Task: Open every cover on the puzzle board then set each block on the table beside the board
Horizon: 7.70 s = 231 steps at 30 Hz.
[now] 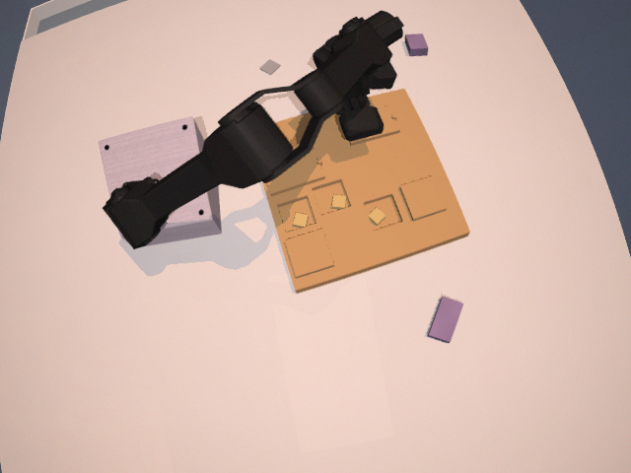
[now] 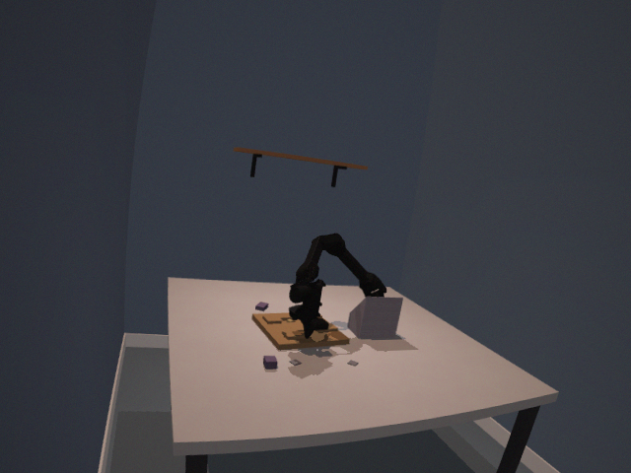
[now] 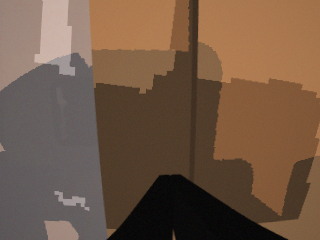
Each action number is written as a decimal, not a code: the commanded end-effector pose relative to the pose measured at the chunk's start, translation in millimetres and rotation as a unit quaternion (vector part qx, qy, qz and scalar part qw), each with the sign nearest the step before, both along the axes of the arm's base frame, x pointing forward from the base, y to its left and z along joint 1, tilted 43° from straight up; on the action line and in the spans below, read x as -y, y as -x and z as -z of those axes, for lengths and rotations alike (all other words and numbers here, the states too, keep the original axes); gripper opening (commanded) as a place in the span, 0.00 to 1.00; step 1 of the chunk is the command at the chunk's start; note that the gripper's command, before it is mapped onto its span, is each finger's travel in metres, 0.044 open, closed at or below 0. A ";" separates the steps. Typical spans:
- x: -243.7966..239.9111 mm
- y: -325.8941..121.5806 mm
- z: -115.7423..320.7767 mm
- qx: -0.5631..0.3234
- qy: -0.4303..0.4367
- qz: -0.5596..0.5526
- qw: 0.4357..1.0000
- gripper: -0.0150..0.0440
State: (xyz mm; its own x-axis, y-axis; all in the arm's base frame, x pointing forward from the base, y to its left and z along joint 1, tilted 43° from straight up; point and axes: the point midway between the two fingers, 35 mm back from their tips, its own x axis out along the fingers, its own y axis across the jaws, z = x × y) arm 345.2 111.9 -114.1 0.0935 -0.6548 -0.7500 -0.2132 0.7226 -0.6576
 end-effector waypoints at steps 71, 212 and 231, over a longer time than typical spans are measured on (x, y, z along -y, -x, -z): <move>56.5 -21.2 -49.0 -0.003 0.006 -0.003 1.000 0.25; 107.2 97.3 -155.7 0.572 -0.074 0.648 0.497 0.25; 142.9 94.5 -120.1 0.573 -0.074 0.647 0.497 0.25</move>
State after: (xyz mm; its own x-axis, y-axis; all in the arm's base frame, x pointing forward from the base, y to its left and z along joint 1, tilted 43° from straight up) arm 252.4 -27.4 9.0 0.0887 -0.6635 -0.7429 0.9437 -0.1828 0.2759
